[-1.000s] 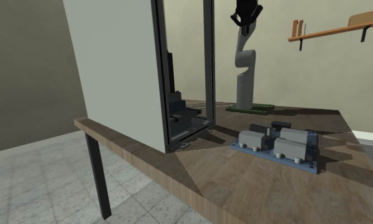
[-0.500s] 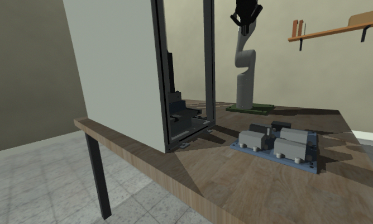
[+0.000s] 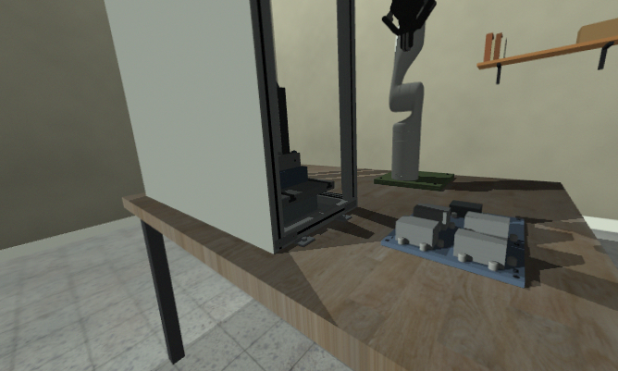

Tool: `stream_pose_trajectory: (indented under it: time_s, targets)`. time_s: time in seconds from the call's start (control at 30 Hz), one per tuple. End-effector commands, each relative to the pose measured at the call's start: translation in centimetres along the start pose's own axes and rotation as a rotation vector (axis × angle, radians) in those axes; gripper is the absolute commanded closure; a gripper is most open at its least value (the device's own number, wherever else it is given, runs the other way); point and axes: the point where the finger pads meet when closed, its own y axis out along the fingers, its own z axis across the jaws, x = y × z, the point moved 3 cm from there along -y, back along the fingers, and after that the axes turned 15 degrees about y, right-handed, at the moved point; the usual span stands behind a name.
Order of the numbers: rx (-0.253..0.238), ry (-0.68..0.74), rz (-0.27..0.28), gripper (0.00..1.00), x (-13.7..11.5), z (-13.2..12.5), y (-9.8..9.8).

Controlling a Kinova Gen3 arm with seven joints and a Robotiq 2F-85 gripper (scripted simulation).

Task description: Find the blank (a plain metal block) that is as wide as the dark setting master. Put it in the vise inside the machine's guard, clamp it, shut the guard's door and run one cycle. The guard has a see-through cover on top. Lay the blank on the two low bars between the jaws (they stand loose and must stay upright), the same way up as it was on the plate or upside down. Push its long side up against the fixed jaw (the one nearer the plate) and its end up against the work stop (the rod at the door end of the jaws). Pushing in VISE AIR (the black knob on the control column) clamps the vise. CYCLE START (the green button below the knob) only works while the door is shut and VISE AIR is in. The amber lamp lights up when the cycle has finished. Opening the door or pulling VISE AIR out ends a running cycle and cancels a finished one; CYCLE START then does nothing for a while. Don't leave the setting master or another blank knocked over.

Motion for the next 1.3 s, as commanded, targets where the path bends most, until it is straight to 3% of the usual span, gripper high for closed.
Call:
stream_pose_trajectory:
  time_s: [0.0,0.1,0.27,0.67,0.83,1.23,1.27]
  targets:
    - [0.004,0.002,0.001,0.90,0.0,0.1,-0.2]
    - [0.004,0.002,0.001,0.90,0.0,0.1,-0.2]
    - [0.004,0.000,0.001,0.90,1.5,-5.6,1.6]
    - [0.004,0.000,0.001,0.90,1.5,-5.6,1.6]
    - [0.004,0.000,0.001,0.90,3.0,-10.9,3.2]
    - [0.004,0.000,0.001,0.90,3.0,-10.9,3.2]
    - [0.005,0.000,-0.004,0.90,3.4,-11.8,3.6]
